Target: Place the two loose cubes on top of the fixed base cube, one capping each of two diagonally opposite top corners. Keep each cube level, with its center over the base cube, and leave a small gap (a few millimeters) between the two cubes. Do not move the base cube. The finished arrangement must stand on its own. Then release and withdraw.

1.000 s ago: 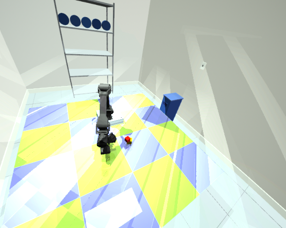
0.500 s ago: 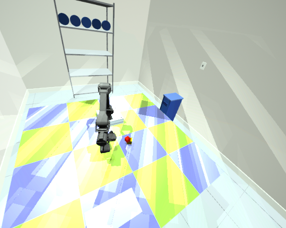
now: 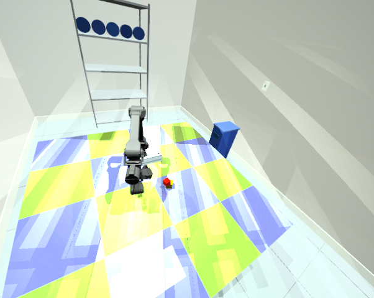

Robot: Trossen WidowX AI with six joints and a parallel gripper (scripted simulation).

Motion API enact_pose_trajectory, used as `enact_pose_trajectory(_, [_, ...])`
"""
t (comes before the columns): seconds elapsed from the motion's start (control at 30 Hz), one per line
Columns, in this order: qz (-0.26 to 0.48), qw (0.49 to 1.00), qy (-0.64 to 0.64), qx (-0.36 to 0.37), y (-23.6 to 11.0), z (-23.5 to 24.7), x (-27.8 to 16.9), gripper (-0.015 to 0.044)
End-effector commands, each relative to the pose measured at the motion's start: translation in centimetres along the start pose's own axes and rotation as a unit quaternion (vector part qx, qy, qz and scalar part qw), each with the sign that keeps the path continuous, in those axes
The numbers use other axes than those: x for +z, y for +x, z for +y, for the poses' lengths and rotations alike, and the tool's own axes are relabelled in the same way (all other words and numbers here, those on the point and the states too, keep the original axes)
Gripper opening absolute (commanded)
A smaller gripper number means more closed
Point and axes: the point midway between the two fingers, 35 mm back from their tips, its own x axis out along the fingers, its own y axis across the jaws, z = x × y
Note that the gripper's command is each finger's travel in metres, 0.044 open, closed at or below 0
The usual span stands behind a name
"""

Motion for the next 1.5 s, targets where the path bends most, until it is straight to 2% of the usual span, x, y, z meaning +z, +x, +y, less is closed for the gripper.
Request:
enact_pose_trajectory(0.0, [0.002, 1.0, 0.001, 0.0, -1.3, 0.1, 0.0, 0.0105])
enact_pose_trajectory(0.27, [0.002, 1.0, 0.001, 0.0, -3.9, 0.5, 0.0, 0.0105])
enact_pose_trajectory(0.4, [0.002, 1.0, 0.01, 0.0, -4.1, 0.5, 0.2, 0.0105])
enact_pose_trajectory(0.93, [0.0, 0.975, 0.224, -0.001, -4.0, 0.1, 4.0, 0.0105])
enact_pose_trajectory(1.47, [-0.002, 0.903, 0.43, 0.0, -3.9, 0.1, 7.8, 0.0105])
